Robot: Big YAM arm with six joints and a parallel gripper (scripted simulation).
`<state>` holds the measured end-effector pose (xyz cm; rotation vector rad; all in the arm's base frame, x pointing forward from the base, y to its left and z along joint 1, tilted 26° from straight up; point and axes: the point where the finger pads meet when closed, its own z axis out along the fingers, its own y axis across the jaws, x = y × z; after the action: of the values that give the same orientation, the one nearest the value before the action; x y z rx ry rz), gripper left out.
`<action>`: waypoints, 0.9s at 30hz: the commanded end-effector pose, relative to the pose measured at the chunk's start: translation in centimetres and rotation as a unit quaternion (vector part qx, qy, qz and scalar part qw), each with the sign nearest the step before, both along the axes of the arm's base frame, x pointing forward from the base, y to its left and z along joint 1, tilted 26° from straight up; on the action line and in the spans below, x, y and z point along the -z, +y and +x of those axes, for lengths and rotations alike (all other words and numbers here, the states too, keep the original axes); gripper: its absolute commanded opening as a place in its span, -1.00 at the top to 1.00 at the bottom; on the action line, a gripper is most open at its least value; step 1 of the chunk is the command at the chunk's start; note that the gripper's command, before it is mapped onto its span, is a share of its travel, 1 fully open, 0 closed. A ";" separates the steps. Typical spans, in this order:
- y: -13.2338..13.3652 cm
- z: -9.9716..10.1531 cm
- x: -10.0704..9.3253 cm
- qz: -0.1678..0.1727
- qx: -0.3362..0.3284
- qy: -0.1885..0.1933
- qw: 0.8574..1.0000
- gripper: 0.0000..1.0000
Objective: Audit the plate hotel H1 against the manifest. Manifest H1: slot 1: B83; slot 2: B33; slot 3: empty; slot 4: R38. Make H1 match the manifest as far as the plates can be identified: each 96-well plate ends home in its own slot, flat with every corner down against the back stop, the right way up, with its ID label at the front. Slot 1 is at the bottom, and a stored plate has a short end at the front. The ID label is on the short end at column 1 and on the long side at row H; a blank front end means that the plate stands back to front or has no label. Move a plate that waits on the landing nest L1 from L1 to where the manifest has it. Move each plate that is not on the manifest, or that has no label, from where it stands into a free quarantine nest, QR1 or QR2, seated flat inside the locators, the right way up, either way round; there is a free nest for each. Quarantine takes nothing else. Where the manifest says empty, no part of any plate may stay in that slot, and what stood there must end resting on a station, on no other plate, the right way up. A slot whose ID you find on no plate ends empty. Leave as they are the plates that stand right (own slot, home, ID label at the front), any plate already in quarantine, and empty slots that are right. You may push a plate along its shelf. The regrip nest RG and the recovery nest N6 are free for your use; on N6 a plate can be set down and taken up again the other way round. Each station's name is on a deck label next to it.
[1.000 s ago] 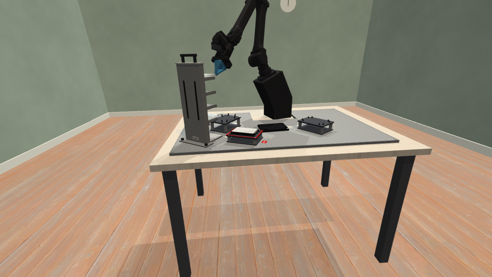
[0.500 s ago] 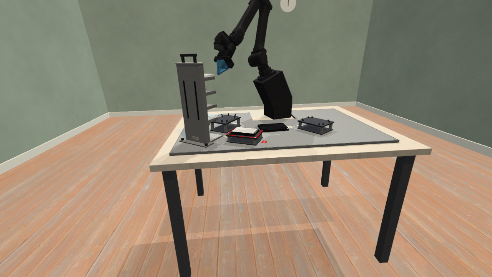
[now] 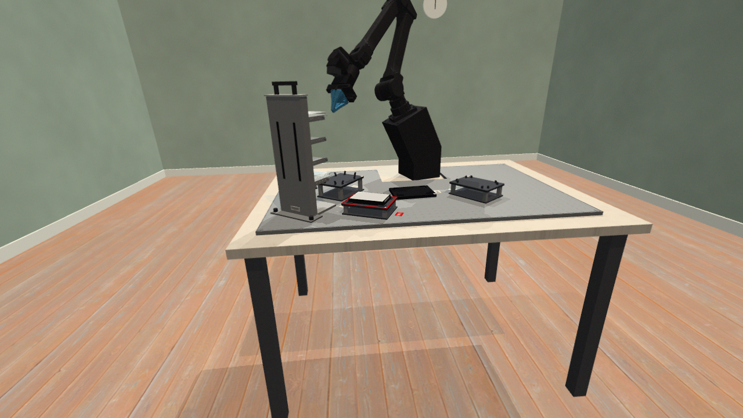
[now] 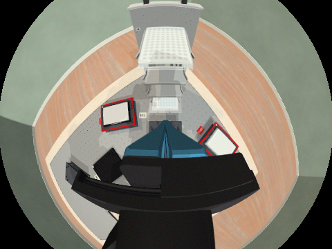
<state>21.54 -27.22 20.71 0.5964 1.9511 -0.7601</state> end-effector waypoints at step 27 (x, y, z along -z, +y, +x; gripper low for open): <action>0.5 -0.8 -1.5 -0.015 -0.001 -0.009 1.000 1.00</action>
<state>20.38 -26.35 20.32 0.5971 1.9461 -0.7635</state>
